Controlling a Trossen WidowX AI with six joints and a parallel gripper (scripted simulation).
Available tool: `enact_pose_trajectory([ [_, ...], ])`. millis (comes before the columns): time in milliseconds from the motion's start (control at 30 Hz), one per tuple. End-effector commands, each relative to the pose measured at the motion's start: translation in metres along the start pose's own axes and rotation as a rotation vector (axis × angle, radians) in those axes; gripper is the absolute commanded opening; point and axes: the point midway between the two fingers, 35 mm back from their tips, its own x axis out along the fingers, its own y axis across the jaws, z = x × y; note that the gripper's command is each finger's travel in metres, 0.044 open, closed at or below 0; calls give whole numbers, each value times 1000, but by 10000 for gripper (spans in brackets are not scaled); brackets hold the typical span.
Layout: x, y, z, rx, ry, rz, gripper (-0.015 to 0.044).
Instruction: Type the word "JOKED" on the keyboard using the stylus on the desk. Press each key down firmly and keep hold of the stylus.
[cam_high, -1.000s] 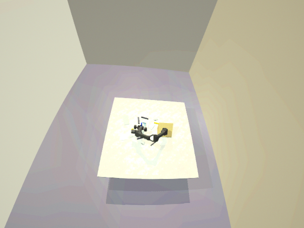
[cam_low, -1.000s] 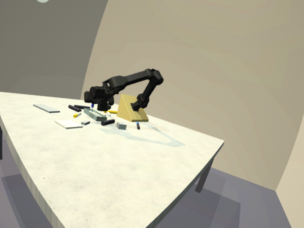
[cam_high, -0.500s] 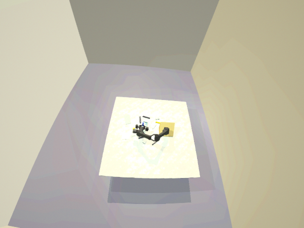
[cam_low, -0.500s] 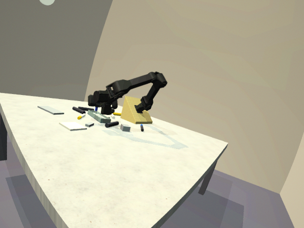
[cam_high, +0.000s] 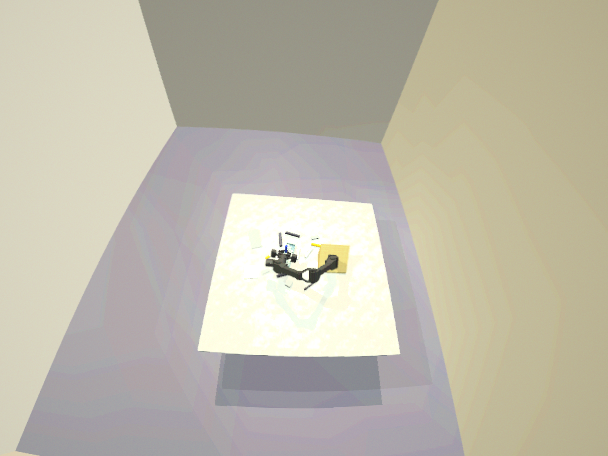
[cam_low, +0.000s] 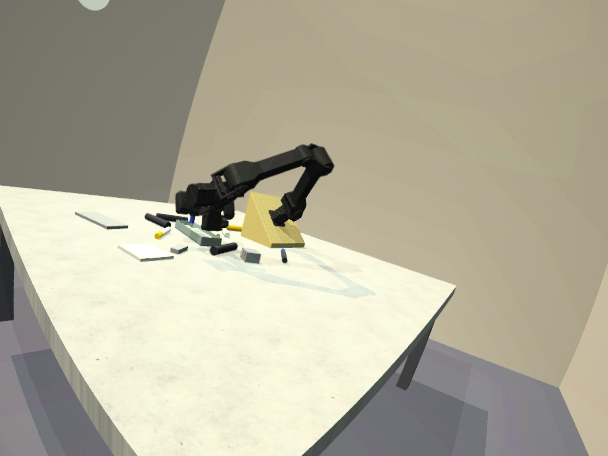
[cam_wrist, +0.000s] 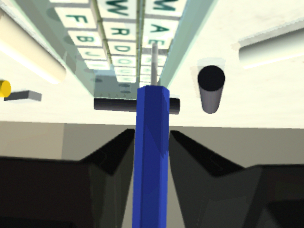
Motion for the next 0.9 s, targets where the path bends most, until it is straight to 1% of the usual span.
enact_pose_trajectory([
  [0, 0, 0, 0, 5, -3, 0, 81],
  [167, -2, 0, -3, 5, -3, 0, 81],
  [367, -18, 0, -31, 5, -1, 0, 81],
  [533, -17, 0, -31, 15, -4, 1, 84],
  [767, -17, 0, -31, 15, -4, 1, 38],
  [800, -16, 1, -31, 15, -4, 1, 12],
  [867, -16, 3, -32, 13, -3, 1, 0],
])
